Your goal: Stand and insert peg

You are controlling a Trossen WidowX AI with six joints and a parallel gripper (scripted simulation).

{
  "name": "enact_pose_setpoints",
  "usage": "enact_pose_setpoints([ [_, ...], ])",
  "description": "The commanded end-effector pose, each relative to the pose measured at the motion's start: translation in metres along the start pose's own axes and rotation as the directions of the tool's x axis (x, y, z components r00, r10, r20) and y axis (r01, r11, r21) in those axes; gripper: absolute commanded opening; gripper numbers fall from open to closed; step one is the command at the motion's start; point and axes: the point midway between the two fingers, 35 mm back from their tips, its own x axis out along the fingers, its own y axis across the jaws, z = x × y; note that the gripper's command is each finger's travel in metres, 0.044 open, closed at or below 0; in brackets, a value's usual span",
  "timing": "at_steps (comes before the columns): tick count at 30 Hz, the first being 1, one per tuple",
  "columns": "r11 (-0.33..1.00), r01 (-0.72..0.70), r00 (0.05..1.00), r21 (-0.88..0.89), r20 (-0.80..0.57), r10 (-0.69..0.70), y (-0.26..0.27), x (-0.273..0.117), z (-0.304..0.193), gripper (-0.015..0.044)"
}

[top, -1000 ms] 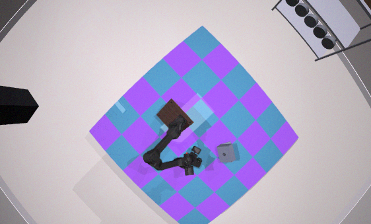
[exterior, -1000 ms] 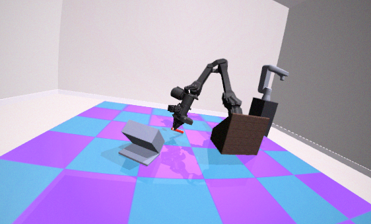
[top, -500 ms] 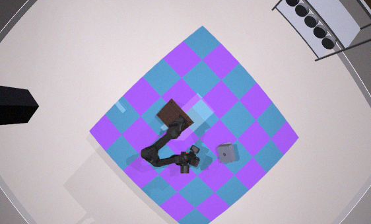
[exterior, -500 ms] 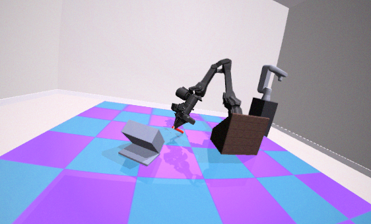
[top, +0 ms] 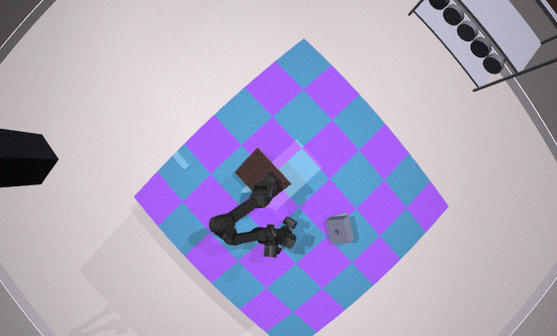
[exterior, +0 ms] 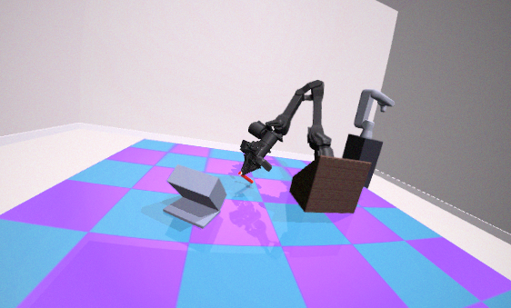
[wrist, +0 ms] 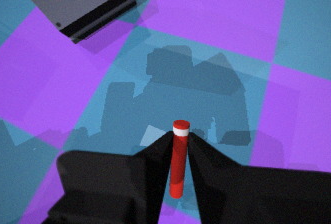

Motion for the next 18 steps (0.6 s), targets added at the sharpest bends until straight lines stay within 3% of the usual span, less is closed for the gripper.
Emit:
enact_pose_setpoints([
  [1,1.000,-0.004,0.999,-0.003,0.040,0.004,0.0016,-0.0025,-0.0017,0.0049],
  [18,1.000,-0.004,0.983,-0.004,0.186,0.005,0.0017,-0.0118,-0.0084,0.0049],
])
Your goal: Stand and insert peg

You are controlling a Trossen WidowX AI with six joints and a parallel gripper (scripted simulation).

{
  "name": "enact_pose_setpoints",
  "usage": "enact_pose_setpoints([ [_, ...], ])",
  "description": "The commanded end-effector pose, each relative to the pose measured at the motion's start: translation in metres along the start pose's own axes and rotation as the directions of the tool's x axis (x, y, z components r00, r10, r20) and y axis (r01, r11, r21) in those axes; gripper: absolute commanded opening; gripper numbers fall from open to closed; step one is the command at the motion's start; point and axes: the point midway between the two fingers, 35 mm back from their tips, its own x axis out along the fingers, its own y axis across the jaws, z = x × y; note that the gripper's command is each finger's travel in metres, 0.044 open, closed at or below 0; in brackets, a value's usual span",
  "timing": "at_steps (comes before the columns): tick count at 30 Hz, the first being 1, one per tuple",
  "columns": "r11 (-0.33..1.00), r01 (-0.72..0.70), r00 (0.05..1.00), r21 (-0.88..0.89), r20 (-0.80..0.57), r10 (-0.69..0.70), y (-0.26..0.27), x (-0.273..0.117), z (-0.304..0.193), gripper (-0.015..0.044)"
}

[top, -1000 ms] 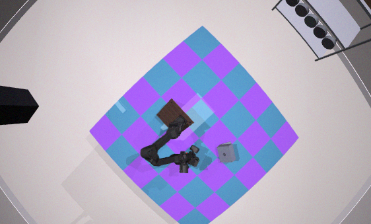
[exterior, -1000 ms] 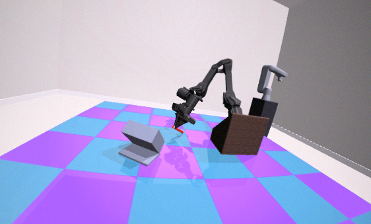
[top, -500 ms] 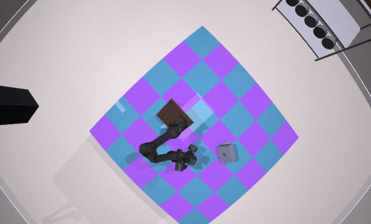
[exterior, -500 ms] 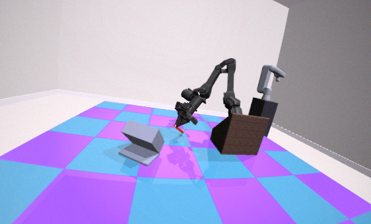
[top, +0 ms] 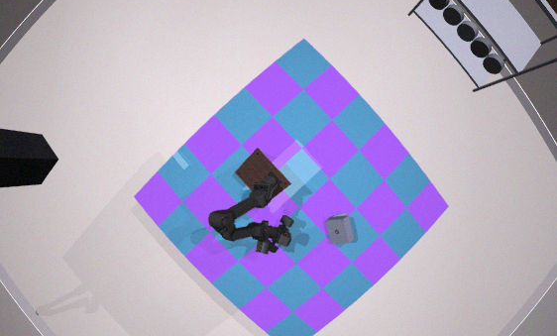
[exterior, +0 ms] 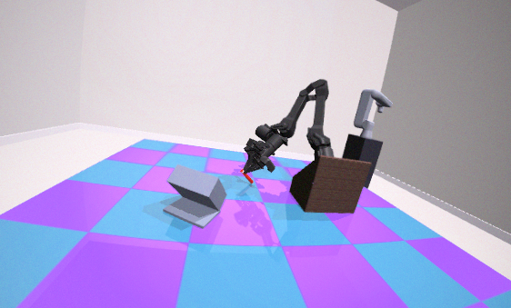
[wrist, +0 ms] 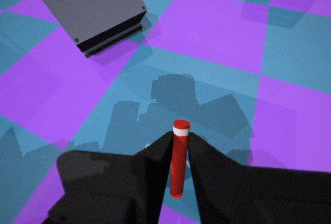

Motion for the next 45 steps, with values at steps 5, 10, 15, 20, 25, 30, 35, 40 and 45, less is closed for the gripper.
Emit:
enact_pose_setpoints([
  [5,1.000,-0.003,0.997,-0.003,0.075,0.004,0.002,-0.005,-0.003,0.0049],
  [10,1.000,-0.004,0.993,-0.003,0.118,0.004,0.002,-0.008,-0.005,0.0049],
  [15,1.000,-0.004,0.987,-0.003,0.161,0.004,0.002,-0.010,-0.007,0.0049],
  [20,1.000,-0.004,0.979,-0.003,0.203,0.005,0.002,-0.013,-0.009,0.0049],
  [25,1.000,-0.004,0.969,-0.003,0.245,0.005,0.002,-0.016,-0.011,0.0049],
  [30,1.000,-0.004,0.958,-0.003,0.287,0.005,0.002,-0.018,-0.014,0.0049],
  [35,1.000,-0.005,0.945,-0.004,0.328,0.005,0.002,-0.020,-0.016,0.0049],
  [40,1.000,-0.005,0.930,-0.004,0.369,0.006,0.002,-0.022,-0.019,0.0049],
  [45,1.000,-0.005,0.913,-0.004,0.408,0.006,0.002,-0.025,-0.021,0.0049],
])
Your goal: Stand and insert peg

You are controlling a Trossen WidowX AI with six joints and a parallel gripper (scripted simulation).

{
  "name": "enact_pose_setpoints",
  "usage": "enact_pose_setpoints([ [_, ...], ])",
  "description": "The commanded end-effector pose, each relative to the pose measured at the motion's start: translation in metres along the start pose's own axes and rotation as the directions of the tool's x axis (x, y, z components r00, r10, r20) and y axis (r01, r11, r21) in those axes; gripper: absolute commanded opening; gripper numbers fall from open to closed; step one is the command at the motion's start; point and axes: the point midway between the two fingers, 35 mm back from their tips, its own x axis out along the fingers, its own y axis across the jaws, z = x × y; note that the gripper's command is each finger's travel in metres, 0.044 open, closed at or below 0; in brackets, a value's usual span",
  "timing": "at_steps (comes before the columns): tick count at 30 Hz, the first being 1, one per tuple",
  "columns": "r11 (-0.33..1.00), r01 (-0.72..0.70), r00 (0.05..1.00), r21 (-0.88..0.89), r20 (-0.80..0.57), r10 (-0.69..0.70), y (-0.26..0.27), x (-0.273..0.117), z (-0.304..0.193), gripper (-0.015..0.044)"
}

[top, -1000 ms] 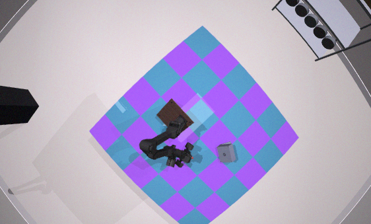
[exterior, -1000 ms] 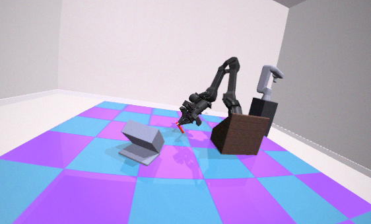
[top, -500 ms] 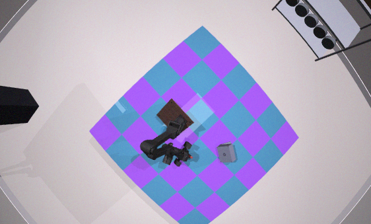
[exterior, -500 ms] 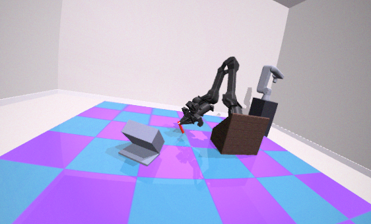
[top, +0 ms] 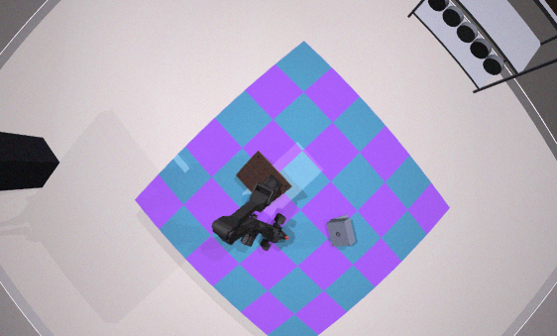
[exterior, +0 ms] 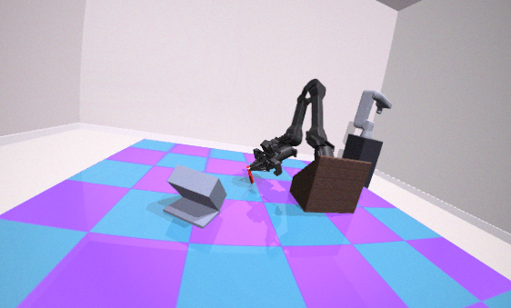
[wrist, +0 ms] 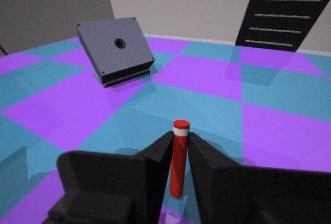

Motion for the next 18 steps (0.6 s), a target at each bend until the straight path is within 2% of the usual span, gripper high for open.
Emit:
enact_pose_setpoints([
  [1,1.000,-0.001,0.999,-0.001,0.042,0.001,0.0001,-0.0025,-0.0009,0.0049],
  [18,1.000,-0.002,0.982,-0.001,0.188,0.002,0.0005,-0.0119,-0.0073,0.0049],
])
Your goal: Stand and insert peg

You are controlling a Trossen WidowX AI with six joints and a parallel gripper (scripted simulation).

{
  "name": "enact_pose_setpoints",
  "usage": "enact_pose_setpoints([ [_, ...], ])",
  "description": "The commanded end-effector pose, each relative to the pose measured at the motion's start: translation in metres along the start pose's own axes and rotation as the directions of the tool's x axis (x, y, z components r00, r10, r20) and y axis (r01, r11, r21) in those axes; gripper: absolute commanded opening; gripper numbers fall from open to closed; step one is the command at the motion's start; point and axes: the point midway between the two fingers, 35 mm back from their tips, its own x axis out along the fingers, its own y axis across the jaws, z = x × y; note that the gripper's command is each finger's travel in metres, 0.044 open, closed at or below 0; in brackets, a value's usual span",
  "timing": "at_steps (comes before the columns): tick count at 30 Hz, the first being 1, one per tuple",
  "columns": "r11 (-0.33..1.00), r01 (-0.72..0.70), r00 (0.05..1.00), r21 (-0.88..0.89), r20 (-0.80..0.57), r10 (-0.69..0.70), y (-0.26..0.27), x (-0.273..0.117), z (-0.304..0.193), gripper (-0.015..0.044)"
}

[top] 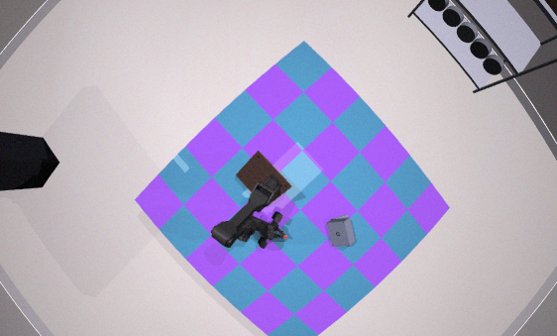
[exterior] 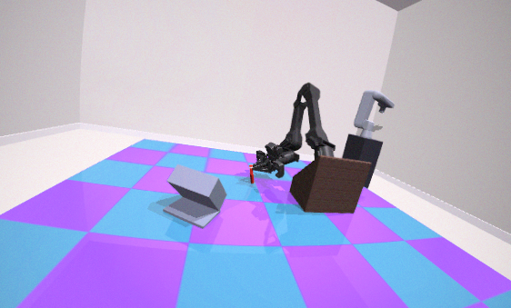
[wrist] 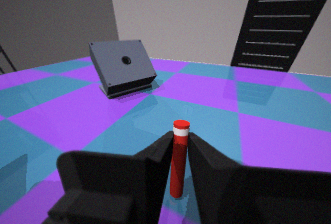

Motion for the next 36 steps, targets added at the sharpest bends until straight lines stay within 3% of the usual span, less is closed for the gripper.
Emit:
enact_pose_setpoints([
  [1,1.000,0.002,0.999,-0.003,0.043,-0.002,-0.0009,-0.0026,-0.0009,0.0049],
  [10,1.000,0.002,0.993,-0.002,0.120,-0.002,-0.0008,-0.0076,-0.0041,0.0049],
  [36,1.000,0.001,0.996,0.007,0.092,-0.002,-0.0006,-0.0078,-0.0076,0.0049],
])
